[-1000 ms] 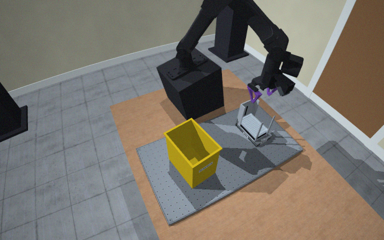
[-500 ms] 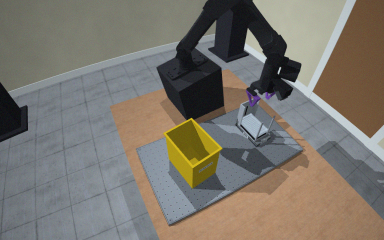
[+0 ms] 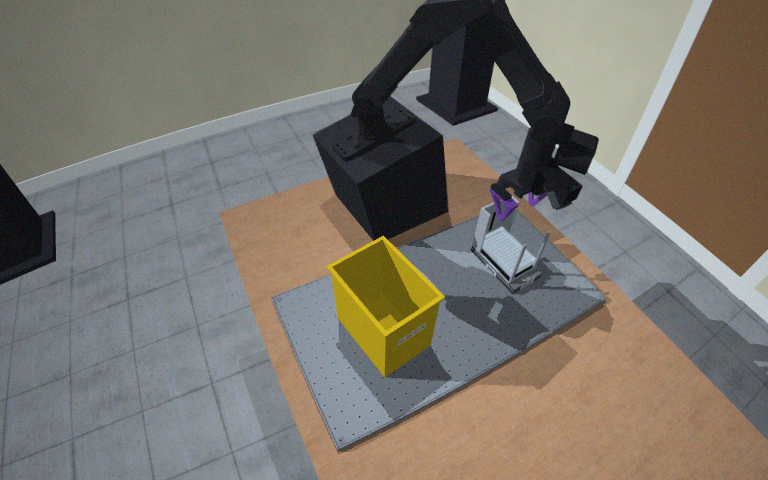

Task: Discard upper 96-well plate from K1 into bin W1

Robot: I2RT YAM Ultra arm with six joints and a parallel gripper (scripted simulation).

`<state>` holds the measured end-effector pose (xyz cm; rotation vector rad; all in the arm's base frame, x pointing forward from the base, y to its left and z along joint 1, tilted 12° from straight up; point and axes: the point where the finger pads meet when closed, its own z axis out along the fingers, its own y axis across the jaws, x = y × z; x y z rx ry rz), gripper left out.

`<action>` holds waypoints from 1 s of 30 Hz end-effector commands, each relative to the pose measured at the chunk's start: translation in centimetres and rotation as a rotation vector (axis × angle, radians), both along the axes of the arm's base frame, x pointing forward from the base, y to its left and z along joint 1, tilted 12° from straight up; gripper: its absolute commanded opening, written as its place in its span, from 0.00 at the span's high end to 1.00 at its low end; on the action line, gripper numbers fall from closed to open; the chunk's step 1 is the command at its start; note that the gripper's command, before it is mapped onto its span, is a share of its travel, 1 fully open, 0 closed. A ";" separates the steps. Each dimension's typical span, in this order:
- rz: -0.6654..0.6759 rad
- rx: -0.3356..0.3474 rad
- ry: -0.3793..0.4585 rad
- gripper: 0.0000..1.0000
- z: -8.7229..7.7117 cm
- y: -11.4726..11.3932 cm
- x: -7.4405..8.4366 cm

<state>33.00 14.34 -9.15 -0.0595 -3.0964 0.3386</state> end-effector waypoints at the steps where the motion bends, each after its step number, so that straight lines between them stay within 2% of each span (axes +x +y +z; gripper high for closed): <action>1: 0.006 0.013 -0.038 0.00 0.1 0.4 0.9; 30: 0.006 0.013 -0.038 0.00 -4.0 -0.5 1.0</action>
